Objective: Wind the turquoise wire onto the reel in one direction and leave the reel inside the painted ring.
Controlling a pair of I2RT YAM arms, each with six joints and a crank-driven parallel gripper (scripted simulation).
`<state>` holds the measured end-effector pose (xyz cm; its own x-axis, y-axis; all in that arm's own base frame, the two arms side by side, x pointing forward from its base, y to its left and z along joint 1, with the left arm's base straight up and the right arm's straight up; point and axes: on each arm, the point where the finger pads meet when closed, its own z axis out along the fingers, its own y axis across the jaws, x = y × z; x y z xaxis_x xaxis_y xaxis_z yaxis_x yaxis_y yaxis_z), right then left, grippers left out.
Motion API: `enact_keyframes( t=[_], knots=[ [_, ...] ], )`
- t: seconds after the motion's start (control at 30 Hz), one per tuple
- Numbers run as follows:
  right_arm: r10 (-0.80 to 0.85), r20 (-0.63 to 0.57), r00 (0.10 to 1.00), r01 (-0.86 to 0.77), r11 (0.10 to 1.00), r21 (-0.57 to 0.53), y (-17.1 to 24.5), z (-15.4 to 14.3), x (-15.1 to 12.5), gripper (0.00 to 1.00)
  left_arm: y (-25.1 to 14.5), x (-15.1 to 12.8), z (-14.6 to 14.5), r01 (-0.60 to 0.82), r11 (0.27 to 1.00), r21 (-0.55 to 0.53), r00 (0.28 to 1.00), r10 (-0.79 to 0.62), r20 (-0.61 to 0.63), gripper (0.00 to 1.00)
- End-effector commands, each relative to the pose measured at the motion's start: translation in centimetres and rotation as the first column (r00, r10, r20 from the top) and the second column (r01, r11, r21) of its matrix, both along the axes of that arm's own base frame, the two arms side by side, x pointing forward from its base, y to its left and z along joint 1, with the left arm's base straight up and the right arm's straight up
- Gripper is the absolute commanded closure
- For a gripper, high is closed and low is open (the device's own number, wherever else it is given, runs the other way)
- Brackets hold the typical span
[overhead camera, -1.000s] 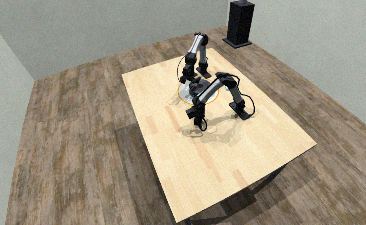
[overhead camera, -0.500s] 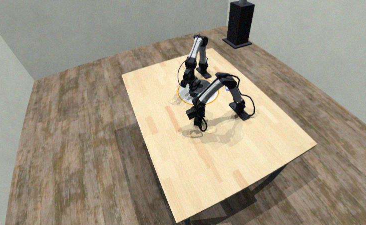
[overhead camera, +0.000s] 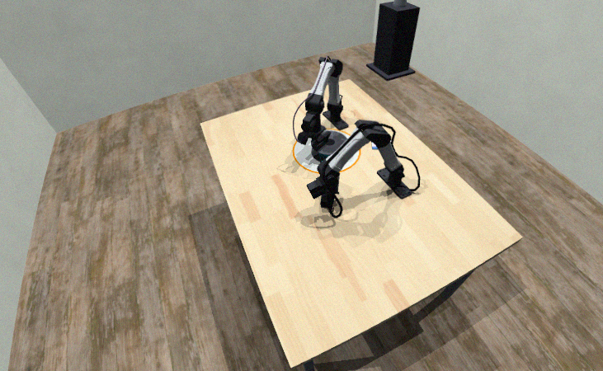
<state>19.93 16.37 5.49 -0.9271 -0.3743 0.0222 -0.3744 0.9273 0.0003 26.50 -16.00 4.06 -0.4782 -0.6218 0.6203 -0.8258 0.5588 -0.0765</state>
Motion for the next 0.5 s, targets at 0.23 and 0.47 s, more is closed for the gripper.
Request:
enact_keyframes(
  t=[0.23, 0.47],
  knots=[
    [-0.023, 0.021, 1.000, 0.023, 1.000, 0.008, 0.7, -0.2, 0.5, 0.25, 1.4, 1.1, -0.2, -0.008, 0.999, 0.036, 1.000, 0.009, -0.001, 1.00],
    [-0.325, 0.021, 0.946, 0.325, 0.946, 0.008, -0.4, -0.2, -1.9, 0.25, -0.1, 0.8, -0.3, -0.005, 1.000, 0.009, 1.000, 0.005, -0.021, 1.00]
  ],
)
